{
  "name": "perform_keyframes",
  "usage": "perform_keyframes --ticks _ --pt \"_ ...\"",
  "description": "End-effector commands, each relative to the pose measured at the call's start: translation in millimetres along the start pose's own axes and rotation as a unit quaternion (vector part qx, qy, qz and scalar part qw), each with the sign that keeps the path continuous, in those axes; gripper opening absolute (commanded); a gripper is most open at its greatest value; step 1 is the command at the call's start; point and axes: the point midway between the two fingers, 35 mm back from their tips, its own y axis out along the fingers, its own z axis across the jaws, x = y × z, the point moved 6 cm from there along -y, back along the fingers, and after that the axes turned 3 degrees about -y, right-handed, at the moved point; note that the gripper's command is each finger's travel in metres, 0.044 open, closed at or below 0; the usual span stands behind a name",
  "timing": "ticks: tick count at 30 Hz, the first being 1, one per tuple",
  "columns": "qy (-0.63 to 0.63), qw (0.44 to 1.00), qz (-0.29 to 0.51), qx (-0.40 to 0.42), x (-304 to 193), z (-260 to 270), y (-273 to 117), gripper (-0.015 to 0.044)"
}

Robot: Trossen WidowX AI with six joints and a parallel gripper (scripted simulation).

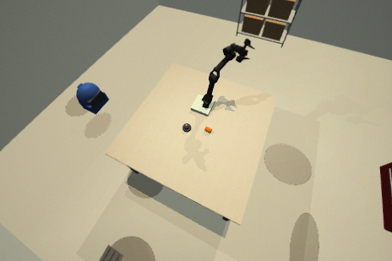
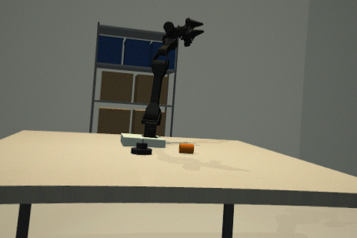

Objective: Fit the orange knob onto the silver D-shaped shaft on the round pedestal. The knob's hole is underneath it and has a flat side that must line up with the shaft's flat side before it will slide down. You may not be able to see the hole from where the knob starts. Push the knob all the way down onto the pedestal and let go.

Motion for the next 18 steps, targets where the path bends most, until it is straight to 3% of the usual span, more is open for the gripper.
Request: perform_keyframes --ticks 1,9,18 --pt "-0.006 1.000 0.004 -0.001 1 0 2 0.0426" --pt "-0.304 0.947 0.102 0.018 42 27 97 0.0440" --pt "-0.550 0.831 0.066 0.055 77 107 192 0.0440"
